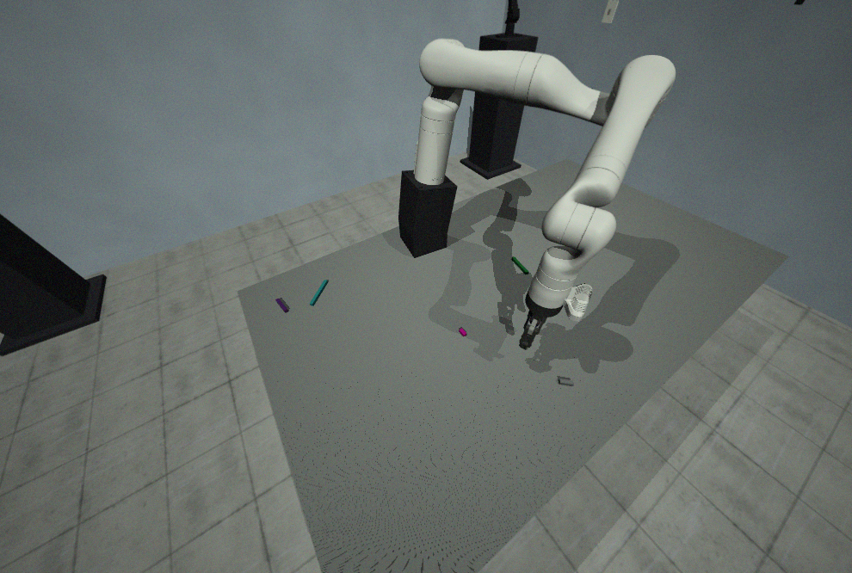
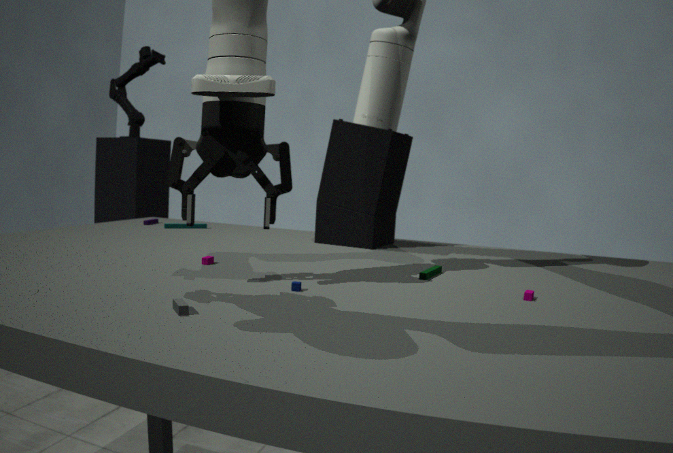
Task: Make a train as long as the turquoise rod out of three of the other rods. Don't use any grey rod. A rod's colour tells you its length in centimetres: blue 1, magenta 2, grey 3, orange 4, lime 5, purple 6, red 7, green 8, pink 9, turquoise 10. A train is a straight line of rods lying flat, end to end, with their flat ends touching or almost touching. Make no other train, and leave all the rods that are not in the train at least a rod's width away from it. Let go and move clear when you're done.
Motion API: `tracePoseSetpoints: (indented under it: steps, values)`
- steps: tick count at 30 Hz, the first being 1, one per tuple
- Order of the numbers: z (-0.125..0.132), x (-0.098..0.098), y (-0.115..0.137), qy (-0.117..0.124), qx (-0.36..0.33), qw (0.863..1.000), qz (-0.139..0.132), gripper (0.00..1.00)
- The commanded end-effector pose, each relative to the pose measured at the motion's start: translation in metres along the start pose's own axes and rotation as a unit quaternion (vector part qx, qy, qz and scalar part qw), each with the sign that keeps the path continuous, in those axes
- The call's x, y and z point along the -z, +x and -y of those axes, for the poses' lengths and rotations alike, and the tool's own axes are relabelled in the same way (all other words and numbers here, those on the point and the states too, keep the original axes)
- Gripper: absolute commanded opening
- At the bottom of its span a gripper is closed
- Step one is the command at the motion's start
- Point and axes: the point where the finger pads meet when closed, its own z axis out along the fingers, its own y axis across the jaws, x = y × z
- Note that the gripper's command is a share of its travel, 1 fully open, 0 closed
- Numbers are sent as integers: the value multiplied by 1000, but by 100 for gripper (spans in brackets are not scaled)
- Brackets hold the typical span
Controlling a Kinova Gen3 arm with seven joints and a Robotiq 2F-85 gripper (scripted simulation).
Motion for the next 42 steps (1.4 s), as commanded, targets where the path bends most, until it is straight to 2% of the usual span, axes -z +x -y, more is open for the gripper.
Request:
tracePoseSetpoints:
  steps: [1,3,9,13,18,20,28,35,37,42]
  values:
    - [-1,1,1,0,-32,1000,0,100]
    - [-1,1,1,0,-32,1000,0,100]
    - [-1,1,1,0,-135,991,0,100]
    - [-1,1,1,0,-208,978,0,100]
    - [-1,1,1,0,-297,955,0,100]
    - [-1,1,1,0,-297,955,0,100]
    - [-1,1,1,0,-422,906,0,100]
    - [-1,1,1,0,-502,865,0,100]
    - [-1,1,1,0,-502,865,0,100]
    - [-1,1,1,0,-540,842,1,100]
